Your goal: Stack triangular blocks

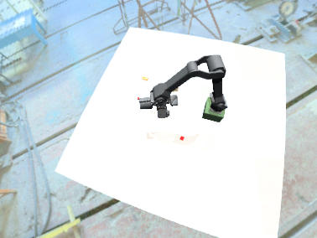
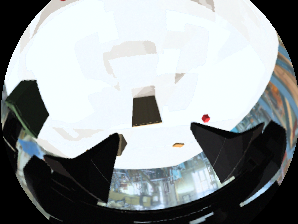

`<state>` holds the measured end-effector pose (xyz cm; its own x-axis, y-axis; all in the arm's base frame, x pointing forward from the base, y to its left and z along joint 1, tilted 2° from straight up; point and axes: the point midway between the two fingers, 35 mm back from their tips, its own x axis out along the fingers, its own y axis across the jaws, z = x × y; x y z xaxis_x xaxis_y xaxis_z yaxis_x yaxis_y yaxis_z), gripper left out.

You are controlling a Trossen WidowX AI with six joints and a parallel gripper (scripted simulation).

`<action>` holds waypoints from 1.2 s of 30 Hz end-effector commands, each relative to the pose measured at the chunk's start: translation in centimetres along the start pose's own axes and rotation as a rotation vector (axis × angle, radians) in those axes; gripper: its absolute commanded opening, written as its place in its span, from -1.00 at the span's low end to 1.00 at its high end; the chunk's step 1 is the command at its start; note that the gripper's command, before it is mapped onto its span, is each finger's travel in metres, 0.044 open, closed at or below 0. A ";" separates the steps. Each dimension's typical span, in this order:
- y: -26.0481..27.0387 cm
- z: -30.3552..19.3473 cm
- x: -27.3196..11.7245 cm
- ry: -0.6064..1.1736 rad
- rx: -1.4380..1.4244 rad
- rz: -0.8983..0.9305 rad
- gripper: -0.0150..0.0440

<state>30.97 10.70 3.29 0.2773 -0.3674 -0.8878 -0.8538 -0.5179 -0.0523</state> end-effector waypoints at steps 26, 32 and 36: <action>0.5 0.5 4.9 -0.004 -0.003 0.008 1.00; 0.7 0.5 5.9 -0.003 -0.005 0.008 1.00; 0.8 0.6 6.5 -0.003 -0.006 0.009 1.00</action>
<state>31.92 8.66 -2.10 0.2778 -0.3701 -0.8865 -0.8545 -0.5169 -0.0520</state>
